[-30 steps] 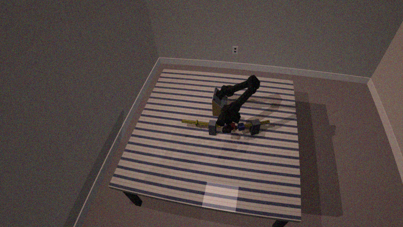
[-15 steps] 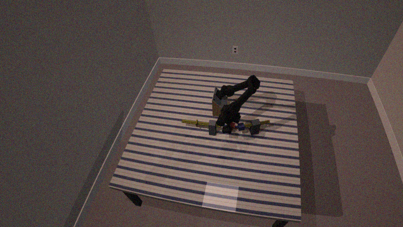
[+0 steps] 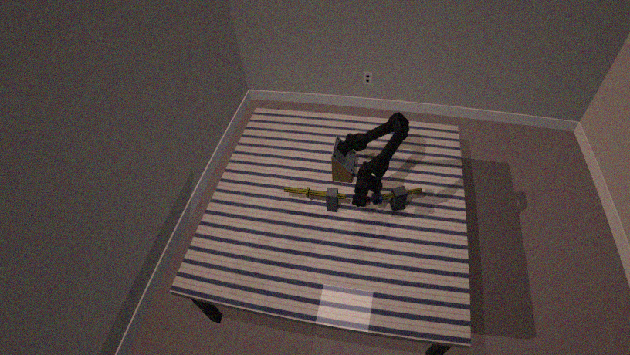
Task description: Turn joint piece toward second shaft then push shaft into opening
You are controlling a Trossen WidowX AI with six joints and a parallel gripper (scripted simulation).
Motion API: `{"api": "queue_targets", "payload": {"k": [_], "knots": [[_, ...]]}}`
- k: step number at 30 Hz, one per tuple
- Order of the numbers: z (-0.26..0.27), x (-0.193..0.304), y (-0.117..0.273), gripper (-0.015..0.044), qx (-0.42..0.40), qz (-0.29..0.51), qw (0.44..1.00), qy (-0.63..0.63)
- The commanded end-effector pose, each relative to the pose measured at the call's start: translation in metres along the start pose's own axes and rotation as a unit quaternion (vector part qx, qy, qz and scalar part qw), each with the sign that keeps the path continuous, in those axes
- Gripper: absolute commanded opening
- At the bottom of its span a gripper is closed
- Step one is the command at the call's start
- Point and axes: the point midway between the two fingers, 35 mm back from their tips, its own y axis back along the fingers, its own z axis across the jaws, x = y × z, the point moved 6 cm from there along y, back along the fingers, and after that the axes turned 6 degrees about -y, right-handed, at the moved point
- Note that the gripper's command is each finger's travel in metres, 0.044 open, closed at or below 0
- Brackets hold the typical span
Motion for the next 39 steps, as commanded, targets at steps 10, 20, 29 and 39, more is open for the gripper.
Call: {"api": "queue_targets", "payload": {"k": [10, 20, 29, 39], "knots": [[0.001, -0.008, 0.01, 0.044, 0.014, 0.054, 0.998, -0.002], [-0.004, -0.001, 0.039, 0.044, 0.019, 0.04, 0.991, -0.126], [-0.006, 0.007, 0.075, 0.044, 0.022, 0.023, 0.961, -0.276], [-0.002, 0.015, 0.116, 0.044, 0.022, -0.002, 0.9, -0.435]]}}
